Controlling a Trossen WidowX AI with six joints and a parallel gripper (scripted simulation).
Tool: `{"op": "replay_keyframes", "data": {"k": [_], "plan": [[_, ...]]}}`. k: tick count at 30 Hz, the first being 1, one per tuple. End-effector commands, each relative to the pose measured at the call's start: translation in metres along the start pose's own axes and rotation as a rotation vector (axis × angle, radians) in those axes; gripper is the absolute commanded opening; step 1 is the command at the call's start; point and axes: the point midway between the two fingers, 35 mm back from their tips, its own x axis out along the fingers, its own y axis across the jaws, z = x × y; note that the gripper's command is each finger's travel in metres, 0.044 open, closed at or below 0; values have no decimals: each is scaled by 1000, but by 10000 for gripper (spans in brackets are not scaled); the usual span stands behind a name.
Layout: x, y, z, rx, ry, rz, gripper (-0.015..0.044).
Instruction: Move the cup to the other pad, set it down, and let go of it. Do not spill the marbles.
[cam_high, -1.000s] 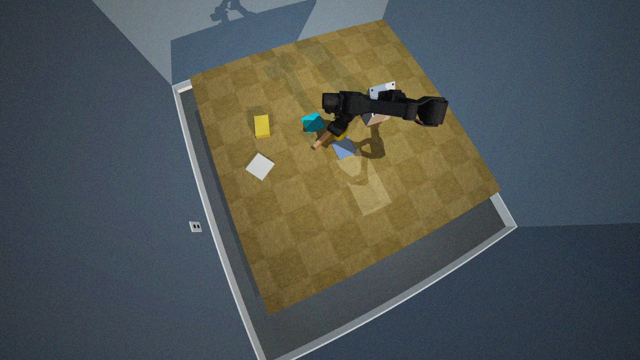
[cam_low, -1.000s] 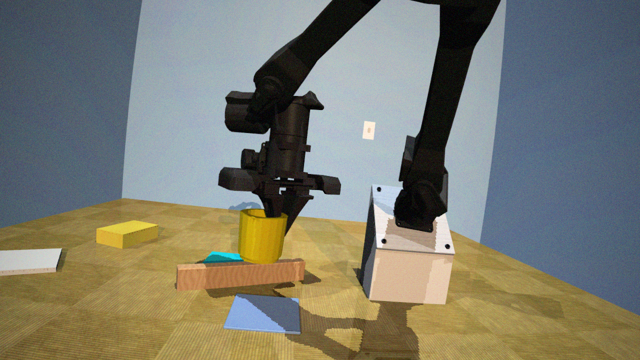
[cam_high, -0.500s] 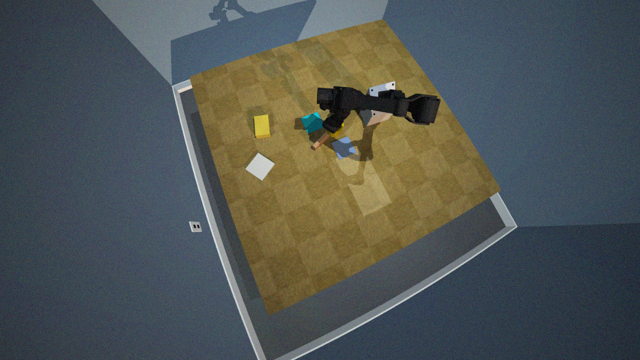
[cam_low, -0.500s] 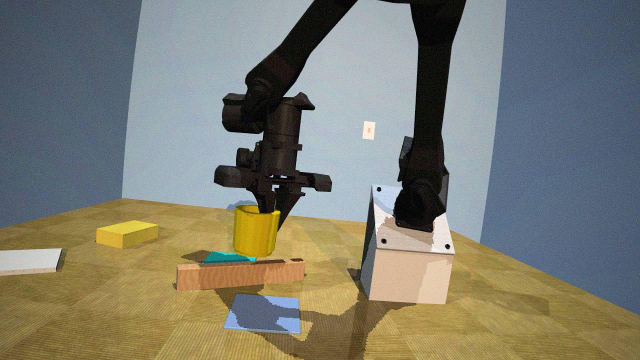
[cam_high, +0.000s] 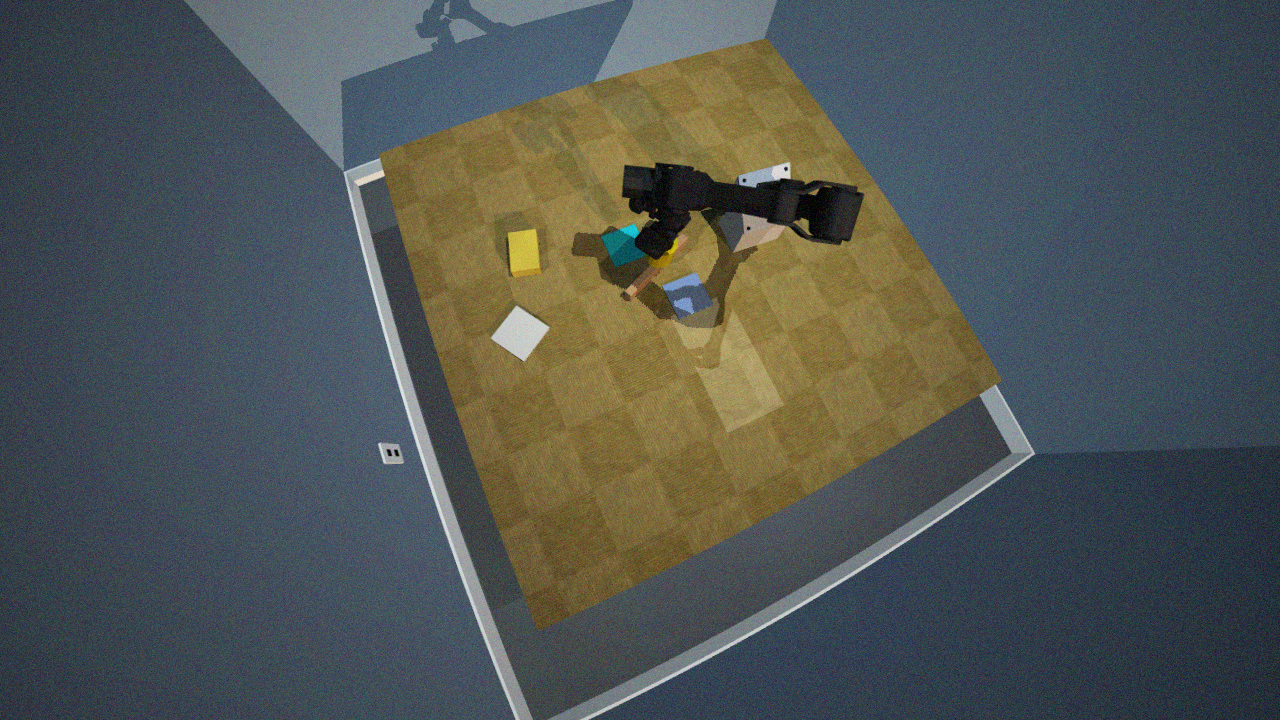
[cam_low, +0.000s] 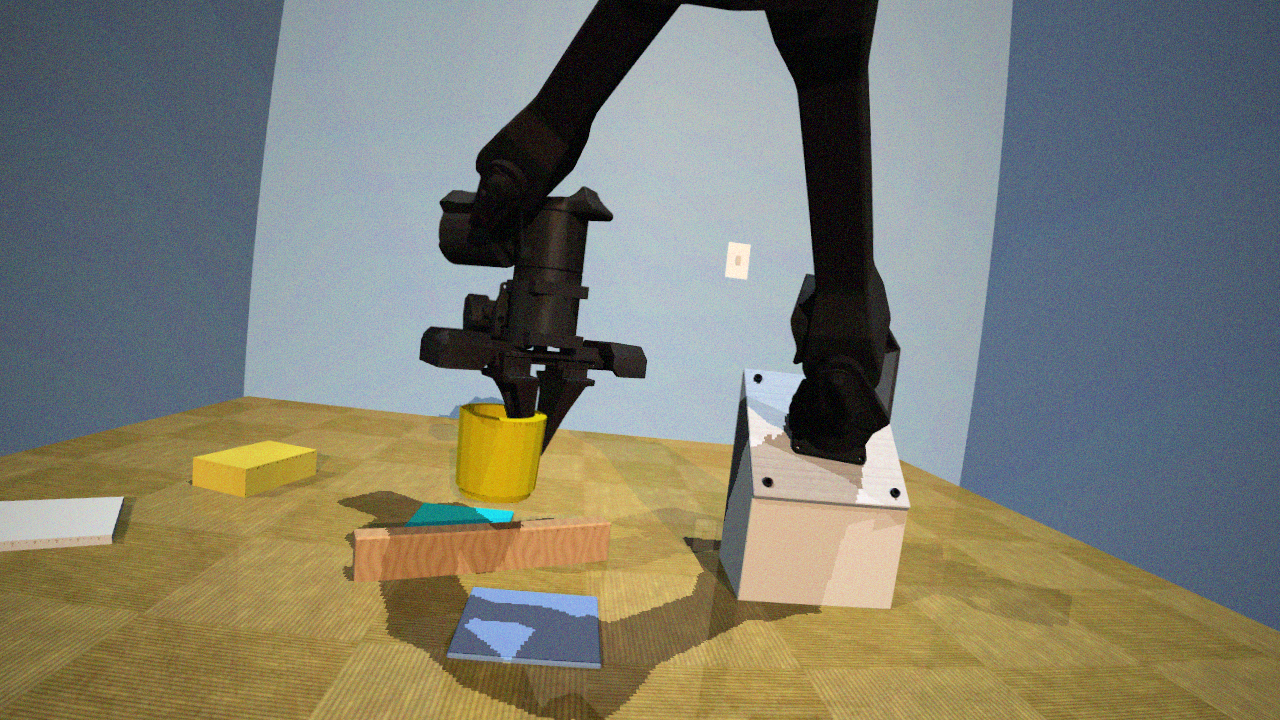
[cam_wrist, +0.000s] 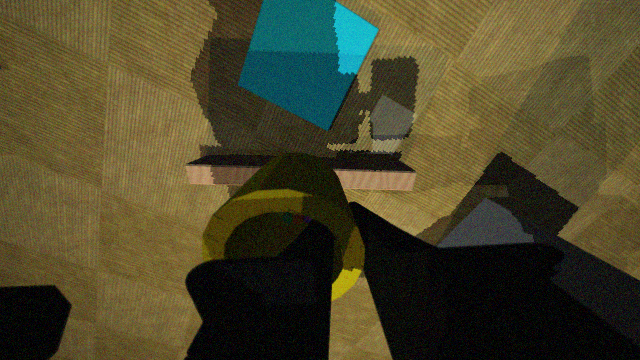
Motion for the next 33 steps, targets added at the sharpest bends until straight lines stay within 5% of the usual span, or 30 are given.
{"op": "replay_keyframes", "data": {"k": [1,33], "plan": [[0,-1,8,-2,-2,-3,0],[-2,-5,67,-4,-5,-3,0]]}}
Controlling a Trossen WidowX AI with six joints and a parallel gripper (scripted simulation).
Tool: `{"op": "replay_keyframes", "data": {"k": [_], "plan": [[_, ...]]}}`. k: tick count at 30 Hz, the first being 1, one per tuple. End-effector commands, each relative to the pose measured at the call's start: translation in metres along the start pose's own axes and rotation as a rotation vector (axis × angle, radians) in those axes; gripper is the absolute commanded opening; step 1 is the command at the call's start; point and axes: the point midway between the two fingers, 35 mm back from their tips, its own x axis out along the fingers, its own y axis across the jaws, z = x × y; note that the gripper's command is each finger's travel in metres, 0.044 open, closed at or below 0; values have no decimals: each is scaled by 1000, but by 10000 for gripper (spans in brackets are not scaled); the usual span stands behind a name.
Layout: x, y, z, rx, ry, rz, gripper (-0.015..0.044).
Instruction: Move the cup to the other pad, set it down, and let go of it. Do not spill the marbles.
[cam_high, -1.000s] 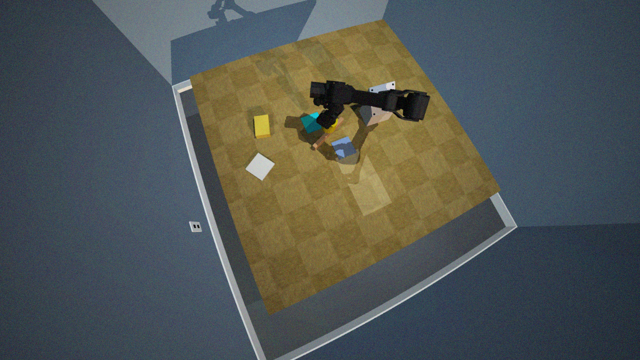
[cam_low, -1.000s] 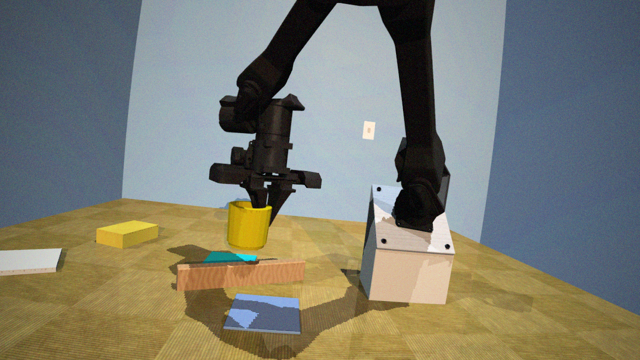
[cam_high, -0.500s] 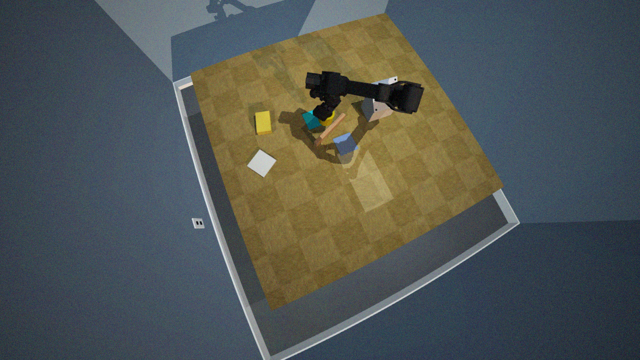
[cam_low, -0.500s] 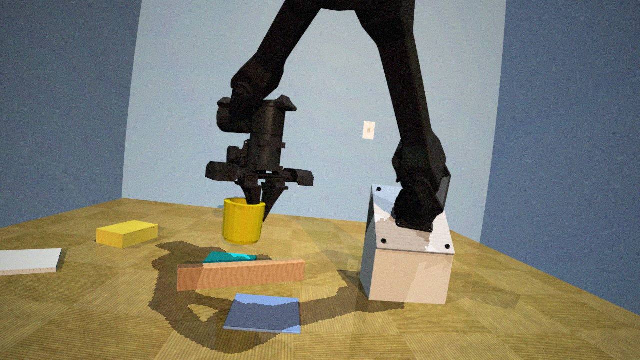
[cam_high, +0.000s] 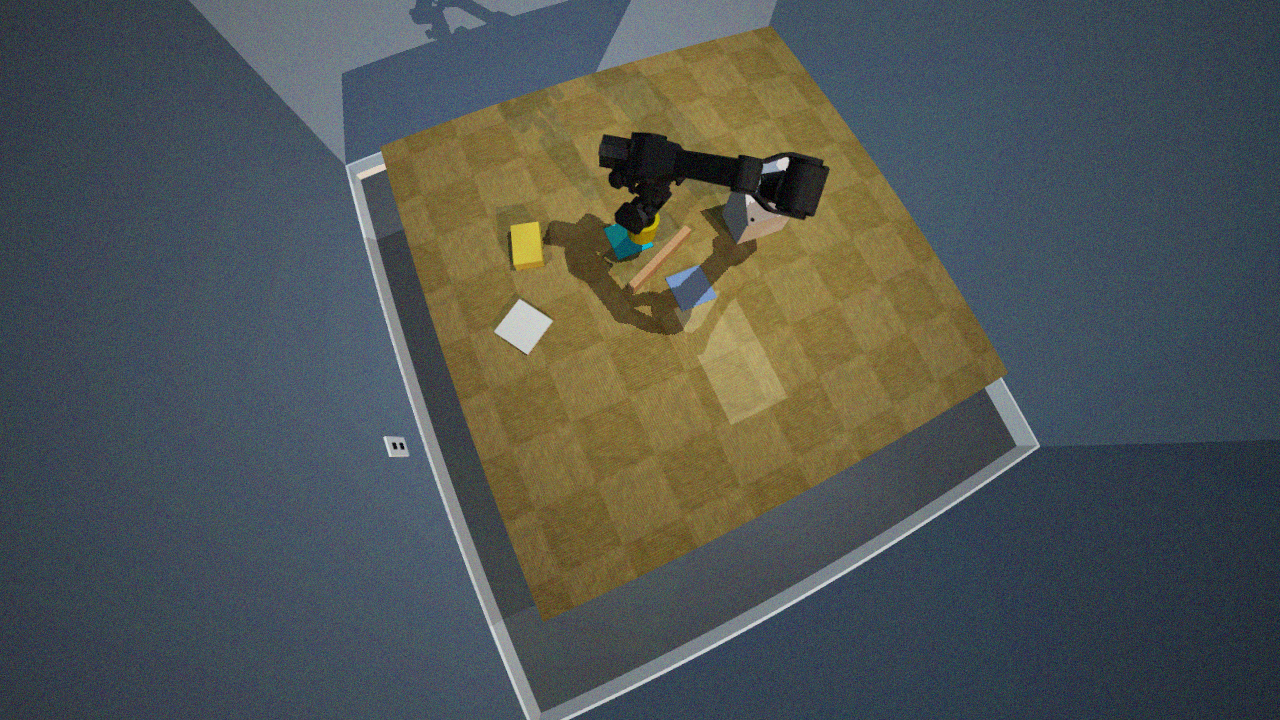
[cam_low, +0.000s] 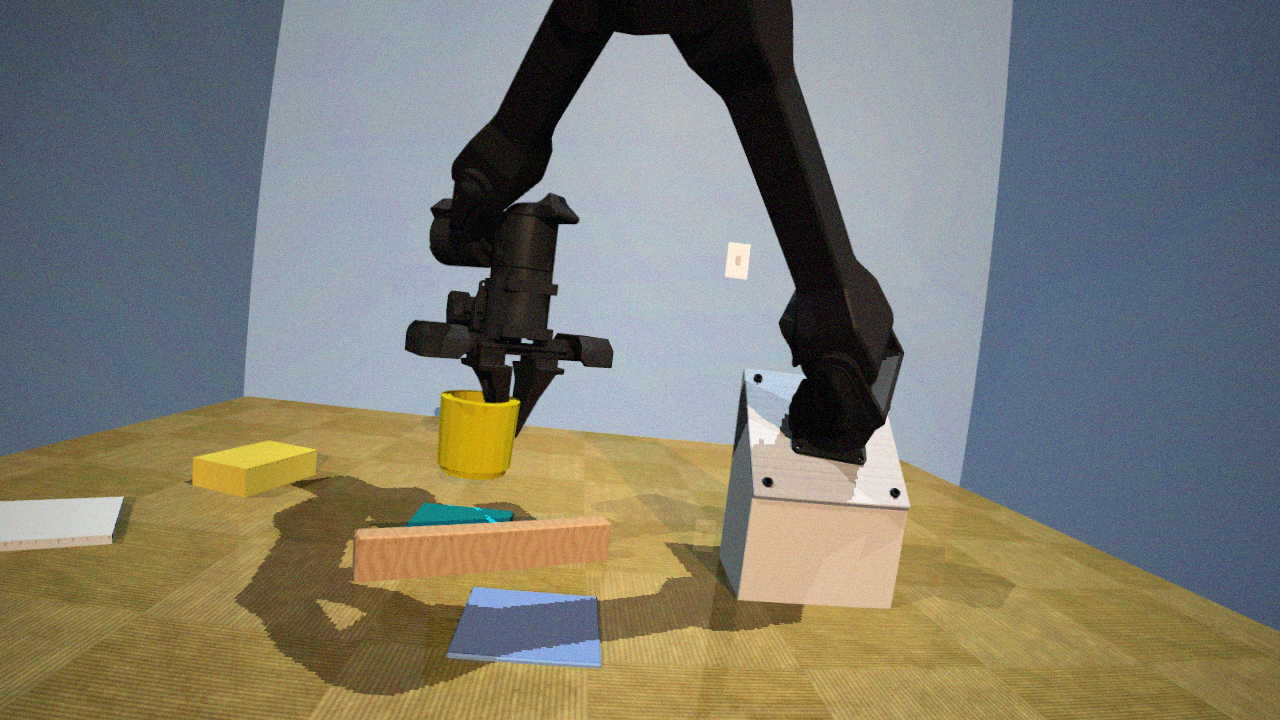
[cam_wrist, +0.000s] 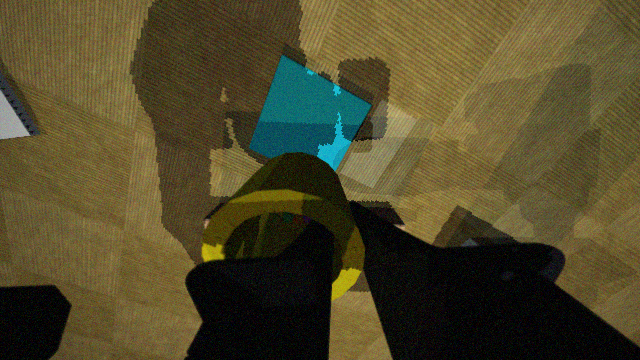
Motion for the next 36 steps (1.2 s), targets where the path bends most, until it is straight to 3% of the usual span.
{"op": "replay_keyframes", "data": {"k": [1,19,36], "plan": [[0,-2,8,-1,0,-3,0],[1,-7,39,-2,-2,-3,0],[29,-6,41,-2,-1,-3,0]]}}
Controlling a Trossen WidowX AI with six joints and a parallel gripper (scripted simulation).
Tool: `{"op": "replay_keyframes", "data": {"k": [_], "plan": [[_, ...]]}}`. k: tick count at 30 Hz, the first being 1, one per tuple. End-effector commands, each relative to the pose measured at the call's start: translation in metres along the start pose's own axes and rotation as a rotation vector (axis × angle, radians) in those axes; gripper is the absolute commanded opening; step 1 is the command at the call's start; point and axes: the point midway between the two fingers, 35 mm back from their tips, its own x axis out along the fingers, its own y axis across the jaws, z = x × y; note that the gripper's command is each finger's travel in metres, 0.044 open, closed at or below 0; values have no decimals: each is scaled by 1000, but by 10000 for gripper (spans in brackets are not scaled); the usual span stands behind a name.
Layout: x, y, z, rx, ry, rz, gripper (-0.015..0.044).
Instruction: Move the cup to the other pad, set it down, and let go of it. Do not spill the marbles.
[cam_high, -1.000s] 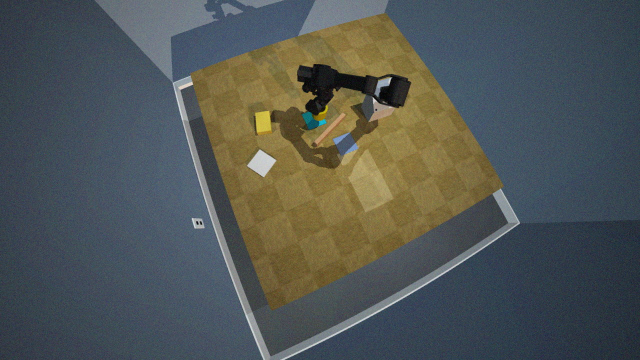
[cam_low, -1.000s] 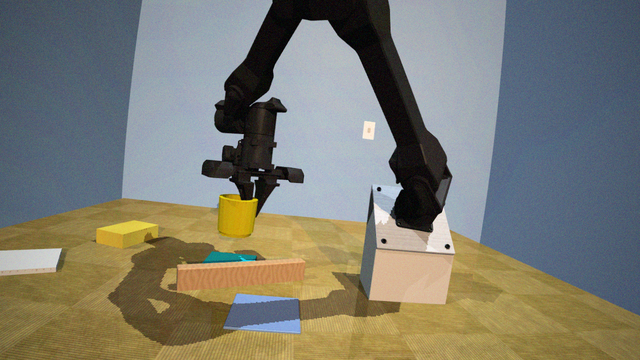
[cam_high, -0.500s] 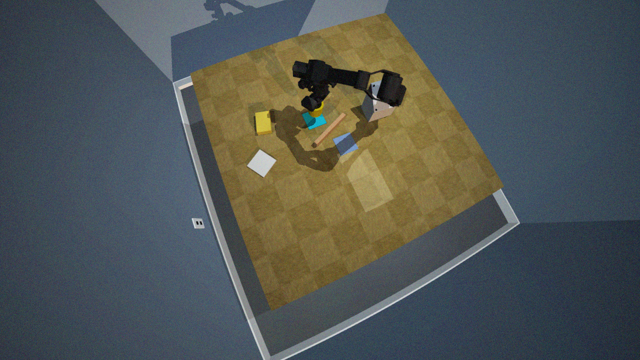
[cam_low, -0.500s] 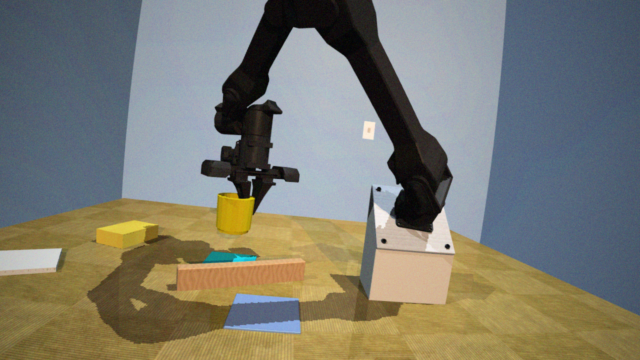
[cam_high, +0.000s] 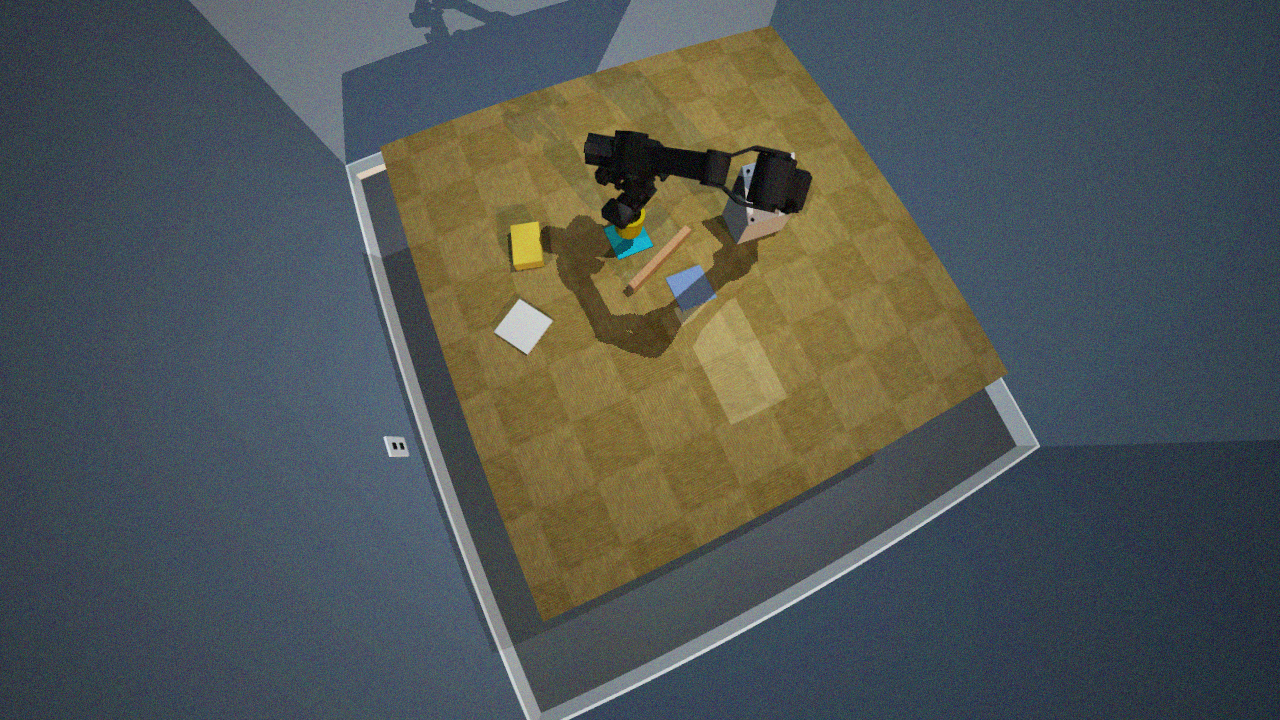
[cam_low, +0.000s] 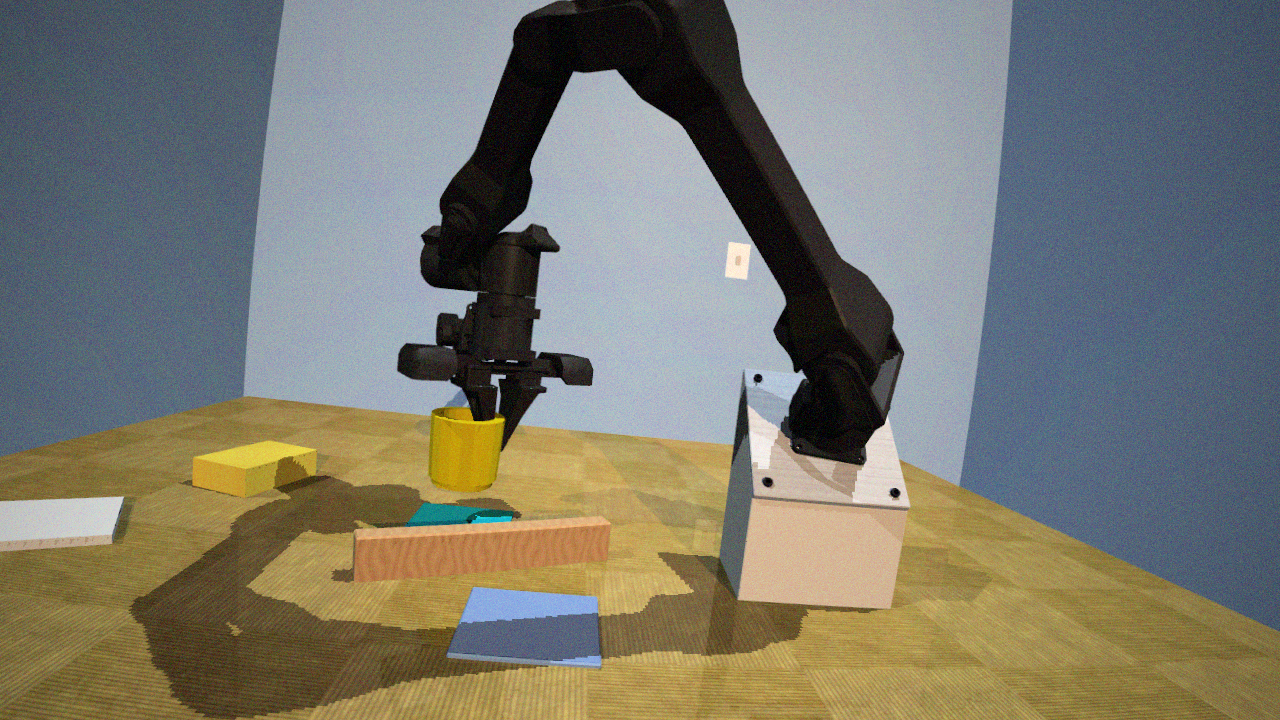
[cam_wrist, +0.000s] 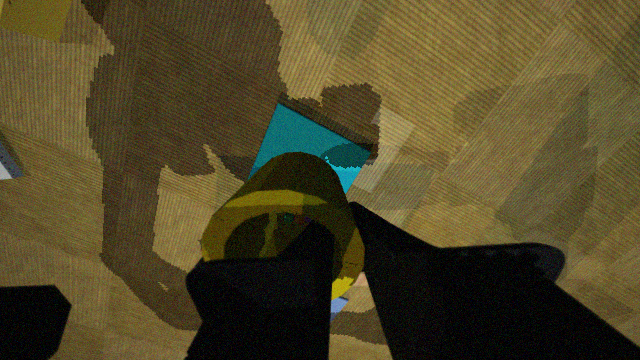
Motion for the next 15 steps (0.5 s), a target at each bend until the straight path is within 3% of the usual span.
{"op": "replay_keyframes", "data": {"k": [1,15], "plan": [[8,-2,0,11,8,2,0],[33,-2,0,11,9,3,0]]}}
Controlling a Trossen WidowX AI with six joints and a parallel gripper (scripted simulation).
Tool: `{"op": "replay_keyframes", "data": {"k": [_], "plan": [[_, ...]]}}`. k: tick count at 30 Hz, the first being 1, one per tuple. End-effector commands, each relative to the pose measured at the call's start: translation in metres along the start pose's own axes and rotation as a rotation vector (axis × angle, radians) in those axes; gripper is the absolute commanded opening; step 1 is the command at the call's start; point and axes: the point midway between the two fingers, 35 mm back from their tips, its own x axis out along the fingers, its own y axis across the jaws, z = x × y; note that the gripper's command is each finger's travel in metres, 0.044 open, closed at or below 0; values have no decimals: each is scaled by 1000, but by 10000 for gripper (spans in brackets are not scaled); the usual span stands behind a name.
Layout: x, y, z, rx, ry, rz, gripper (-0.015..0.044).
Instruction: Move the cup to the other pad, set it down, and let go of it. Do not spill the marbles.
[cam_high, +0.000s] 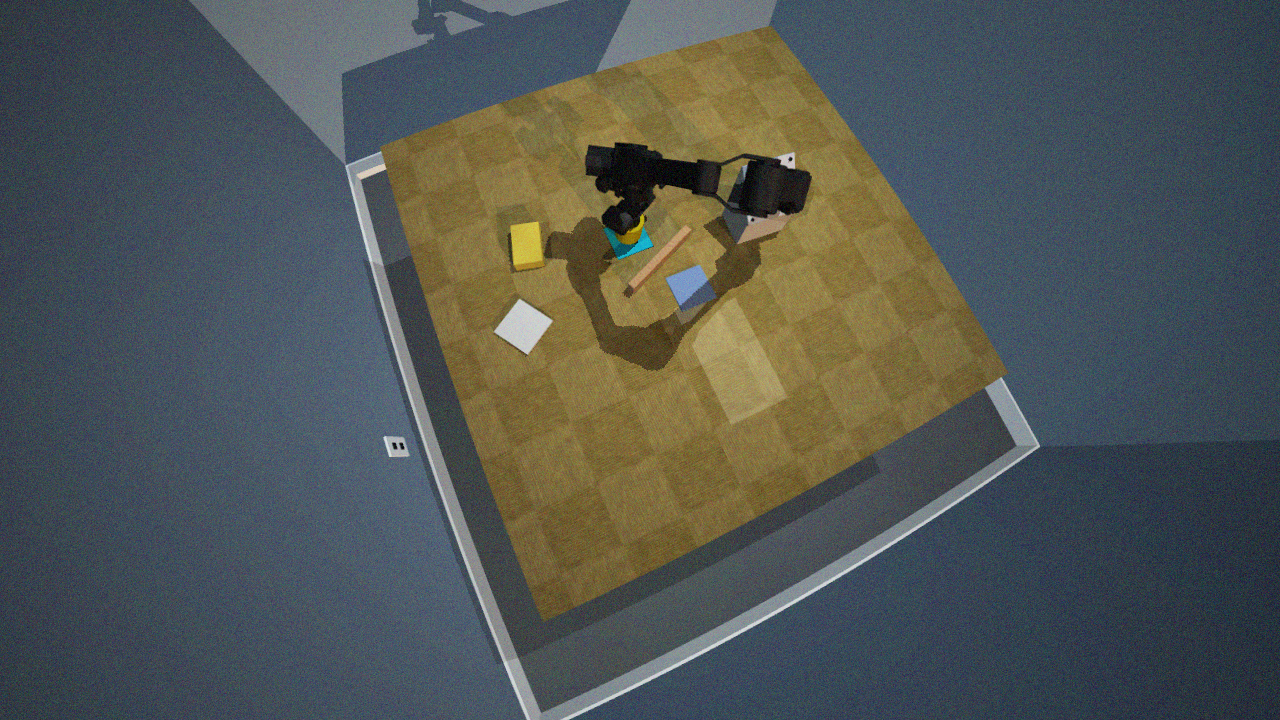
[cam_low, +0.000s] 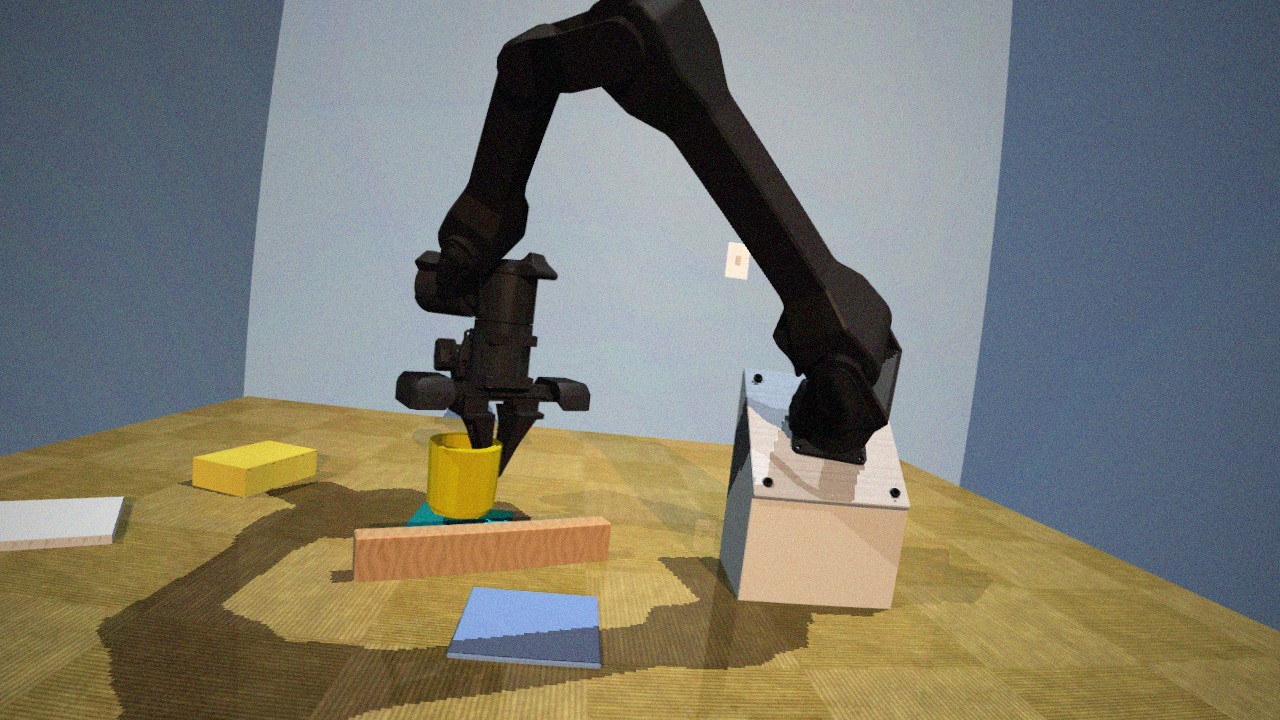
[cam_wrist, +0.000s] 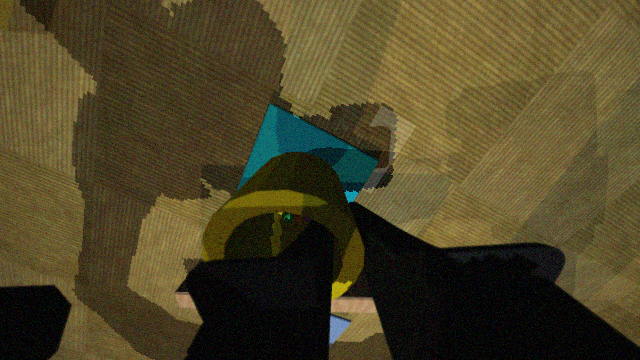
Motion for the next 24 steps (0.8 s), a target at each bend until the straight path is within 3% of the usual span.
{"op": "replay_keyframes", "data": {"k": [1,17,22,24], "plan": [[8,-2,-1,12,8,2,0],[7,-1,-1,0,3,-1,0],[7,-1,-1,0,3,-1,131],[7,-1,-1,0,3,-1,147]]}}
